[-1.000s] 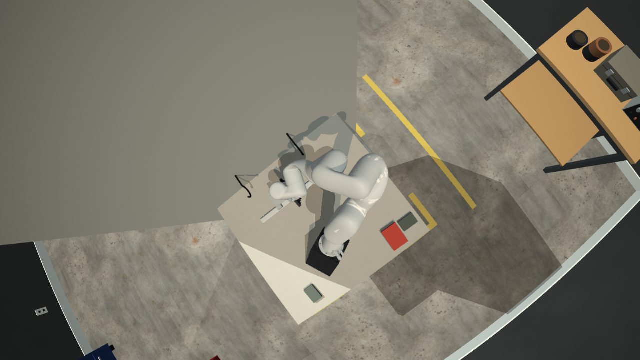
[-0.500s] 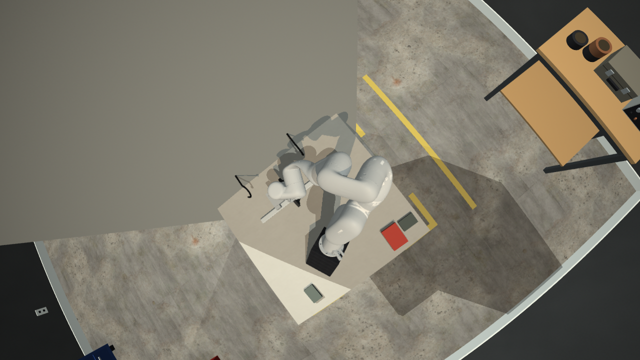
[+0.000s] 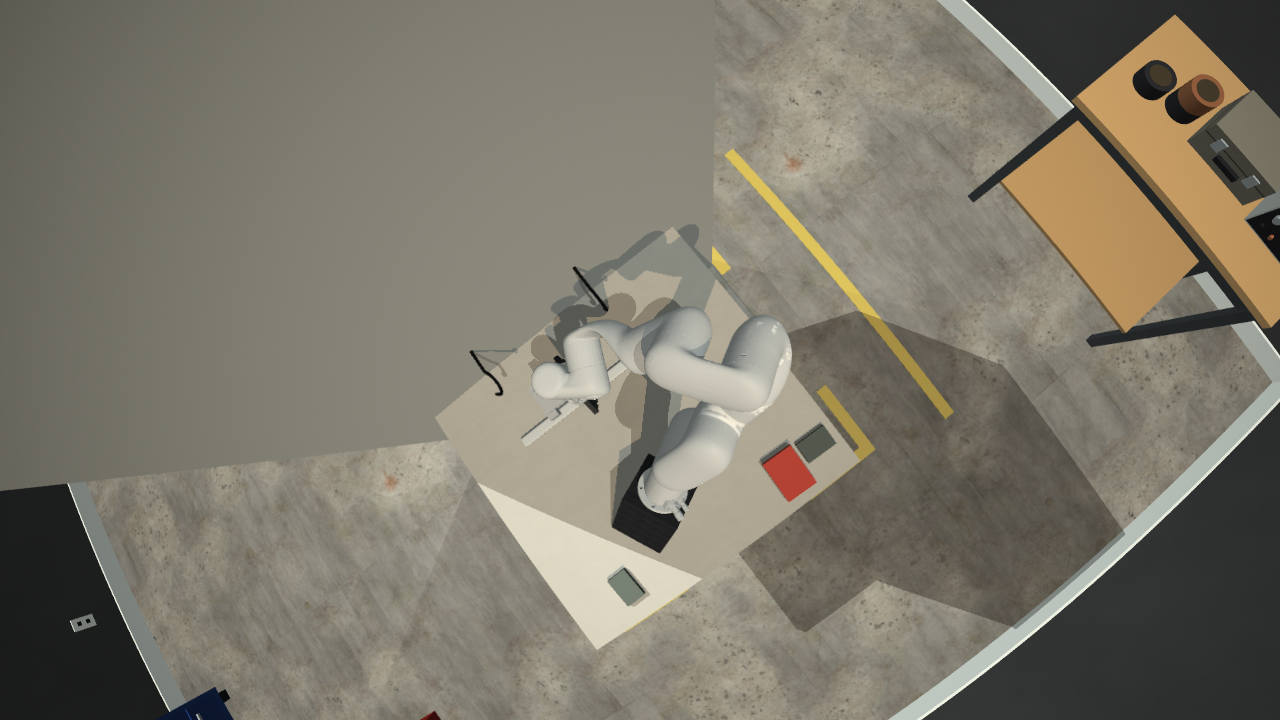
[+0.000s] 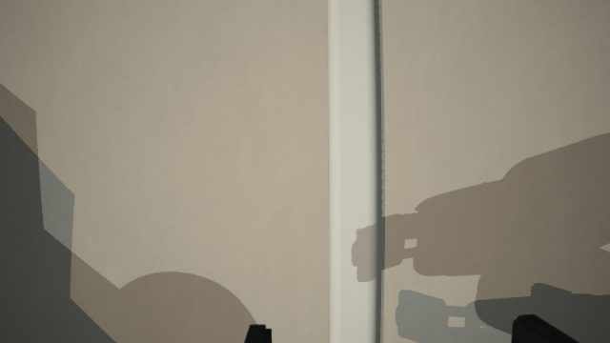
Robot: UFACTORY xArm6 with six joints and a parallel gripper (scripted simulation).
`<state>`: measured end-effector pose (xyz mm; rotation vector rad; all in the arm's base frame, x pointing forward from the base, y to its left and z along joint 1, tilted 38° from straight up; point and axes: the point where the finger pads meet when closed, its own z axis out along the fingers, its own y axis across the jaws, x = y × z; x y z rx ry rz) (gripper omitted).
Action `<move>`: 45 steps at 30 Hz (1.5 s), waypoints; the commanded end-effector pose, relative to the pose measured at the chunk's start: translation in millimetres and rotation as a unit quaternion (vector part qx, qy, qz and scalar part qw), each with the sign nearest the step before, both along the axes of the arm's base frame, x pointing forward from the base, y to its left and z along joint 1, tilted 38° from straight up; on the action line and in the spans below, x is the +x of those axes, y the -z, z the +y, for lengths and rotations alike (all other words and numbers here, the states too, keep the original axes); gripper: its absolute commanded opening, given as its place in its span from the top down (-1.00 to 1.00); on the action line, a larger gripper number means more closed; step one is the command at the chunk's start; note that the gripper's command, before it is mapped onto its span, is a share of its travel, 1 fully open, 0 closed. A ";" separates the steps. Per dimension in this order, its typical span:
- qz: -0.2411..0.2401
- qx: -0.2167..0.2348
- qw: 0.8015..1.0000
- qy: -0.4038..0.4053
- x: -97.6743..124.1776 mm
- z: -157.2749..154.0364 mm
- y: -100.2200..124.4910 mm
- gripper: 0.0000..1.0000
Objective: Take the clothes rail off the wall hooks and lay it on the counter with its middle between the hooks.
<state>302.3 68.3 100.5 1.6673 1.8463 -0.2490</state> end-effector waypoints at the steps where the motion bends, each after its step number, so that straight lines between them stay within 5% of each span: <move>1: -0.001 0.001 1.000 0.000 -1.9 5.1 -7.2 -1.00; 23: -0.001 0.001 1.000 0.000 -2.5 6.0 -8.5 -1.00; 45: -0.001 0.001 1.000 0.000 -43.6 30.7 -44.8 -1.00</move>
